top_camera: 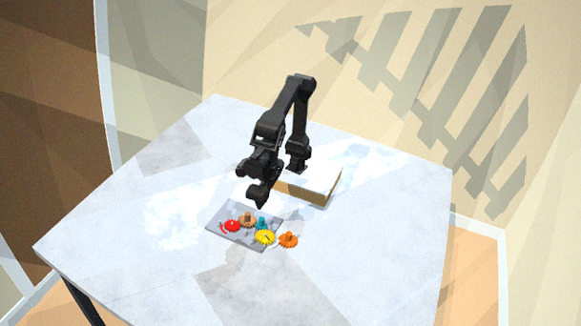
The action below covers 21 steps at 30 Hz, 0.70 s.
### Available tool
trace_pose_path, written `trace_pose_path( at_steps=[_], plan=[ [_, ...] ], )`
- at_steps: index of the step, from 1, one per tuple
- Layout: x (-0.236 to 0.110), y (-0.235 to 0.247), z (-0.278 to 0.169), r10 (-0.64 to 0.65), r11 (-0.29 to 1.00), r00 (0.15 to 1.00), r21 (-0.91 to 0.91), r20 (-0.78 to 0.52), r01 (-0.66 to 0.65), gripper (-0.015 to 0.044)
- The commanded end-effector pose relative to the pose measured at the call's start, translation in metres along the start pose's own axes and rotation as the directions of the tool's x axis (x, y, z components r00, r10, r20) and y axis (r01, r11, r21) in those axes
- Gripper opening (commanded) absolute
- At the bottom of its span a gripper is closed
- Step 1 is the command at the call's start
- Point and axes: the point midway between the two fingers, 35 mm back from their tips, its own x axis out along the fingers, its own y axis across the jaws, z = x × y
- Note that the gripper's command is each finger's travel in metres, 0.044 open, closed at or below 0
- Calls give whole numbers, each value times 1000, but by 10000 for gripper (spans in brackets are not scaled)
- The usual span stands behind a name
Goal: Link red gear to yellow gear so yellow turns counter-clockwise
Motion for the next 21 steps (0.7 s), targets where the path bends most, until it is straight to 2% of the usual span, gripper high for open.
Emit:
trace_pose_path(
  at_steps=[1,5,13,21],
  plan=[
    [-1,0,0,2,1000,1000,-2,0,-2,440],
    [-3,1,-9,2,1000,1000,-5,-1,-2,440],
    [-19,-7,-123,-5,1000,1000,-29,-8,5,440],
    [-41,-56,-232,-4,1000,1000,-8,-20,4,440]
  ],
)
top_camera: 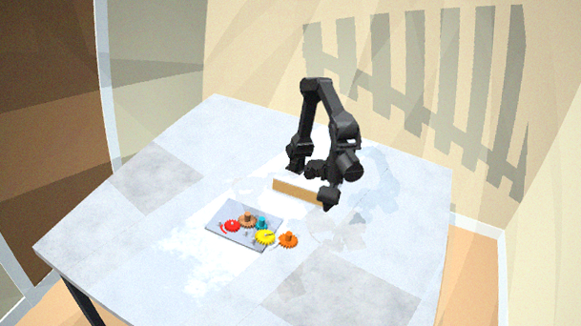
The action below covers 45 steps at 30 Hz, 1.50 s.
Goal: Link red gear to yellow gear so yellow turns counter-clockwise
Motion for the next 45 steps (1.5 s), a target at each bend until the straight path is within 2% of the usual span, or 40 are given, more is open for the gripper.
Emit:
trace_pose_path(
  at_steps=[1,45],
  plan=[
    [-7,-32,-53,-14,1000,1000,12,-2,14,440],
    [-9,-38,-61,-14,1000,1000,15,-3,14,440]
  ],
)
